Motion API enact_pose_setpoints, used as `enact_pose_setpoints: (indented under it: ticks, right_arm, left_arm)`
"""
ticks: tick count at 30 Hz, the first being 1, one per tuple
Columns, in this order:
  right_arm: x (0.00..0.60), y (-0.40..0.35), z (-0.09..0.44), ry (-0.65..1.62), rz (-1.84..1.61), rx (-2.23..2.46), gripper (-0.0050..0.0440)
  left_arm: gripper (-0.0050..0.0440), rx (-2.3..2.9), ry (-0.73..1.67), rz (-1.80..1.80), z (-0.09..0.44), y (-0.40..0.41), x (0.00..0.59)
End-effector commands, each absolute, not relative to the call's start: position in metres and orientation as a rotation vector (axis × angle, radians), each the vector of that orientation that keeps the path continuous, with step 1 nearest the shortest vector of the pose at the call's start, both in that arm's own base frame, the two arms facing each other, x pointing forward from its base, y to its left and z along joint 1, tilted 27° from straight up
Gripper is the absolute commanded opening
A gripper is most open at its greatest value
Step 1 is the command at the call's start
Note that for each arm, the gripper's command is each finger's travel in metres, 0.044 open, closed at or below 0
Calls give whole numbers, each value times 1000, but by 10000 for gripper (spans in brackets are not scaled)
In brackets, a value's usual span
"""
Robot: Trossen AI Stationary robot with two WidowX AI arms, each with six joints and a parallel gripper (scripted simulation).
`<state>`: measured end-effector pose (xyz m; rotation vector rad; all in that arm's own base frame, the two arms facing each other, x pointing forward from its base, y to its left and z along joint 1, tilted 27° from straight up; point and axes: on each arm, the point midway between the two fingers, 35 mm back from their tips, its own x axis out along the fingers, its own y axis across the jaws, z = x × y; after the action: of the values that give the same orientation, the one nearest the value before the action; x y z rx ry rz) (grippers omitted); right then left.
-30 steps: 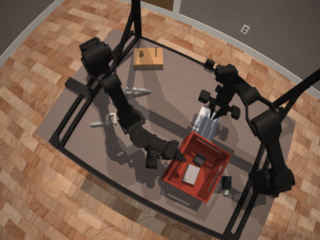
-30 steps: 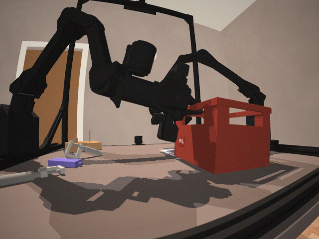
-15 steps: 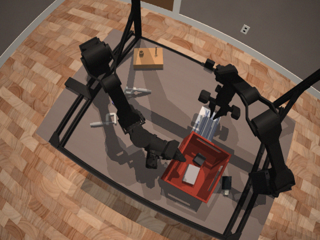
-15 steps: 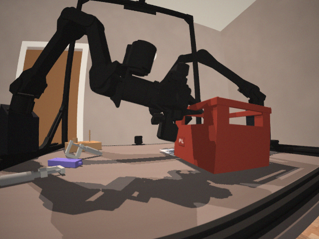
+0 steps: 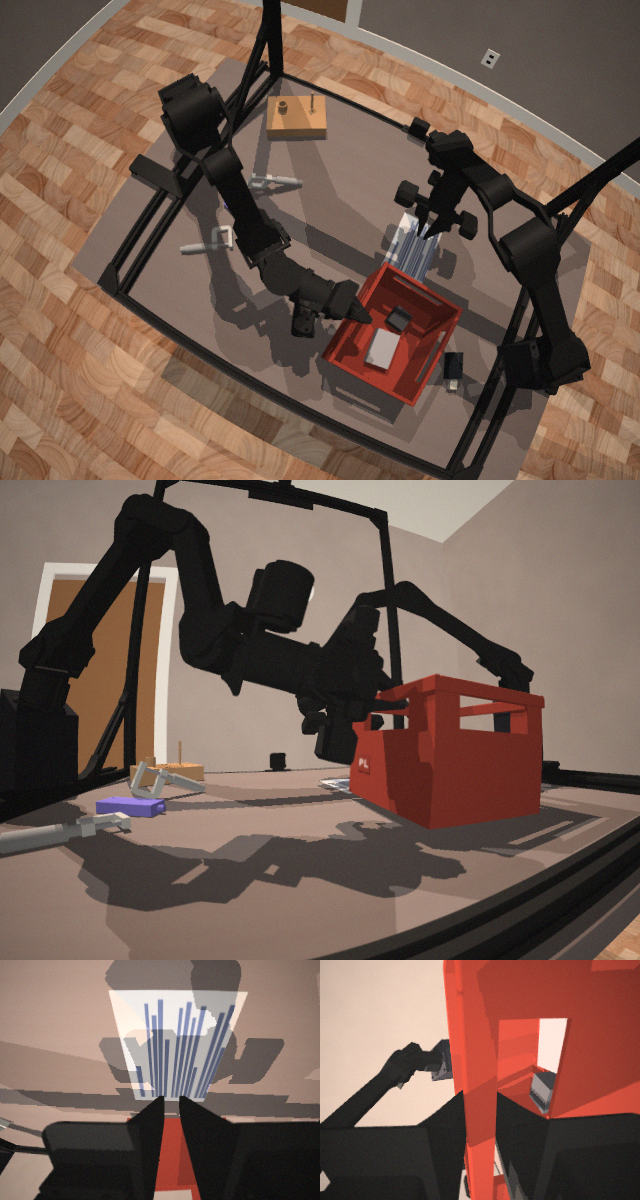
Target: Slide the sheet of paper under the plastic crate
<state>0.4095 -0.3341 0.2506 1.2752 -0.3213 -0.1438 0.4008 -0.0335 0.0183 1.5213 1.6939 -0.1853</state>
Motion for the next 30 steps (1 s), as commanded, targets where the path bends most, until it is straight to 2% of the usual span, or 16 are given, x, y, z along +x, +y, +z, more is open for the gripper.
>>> enact_pose_setpoints:
  ticks: [1,30]
  right_arm:
    - [407,-328,271,-346,-105,1256,0]
    - [407,-328,271,-346,-105,1256,0]
  left_arm:
    - [60,1530,1707,-193,8,-30,402]
    - [60,1531,1707,-193,-23,-16,411]
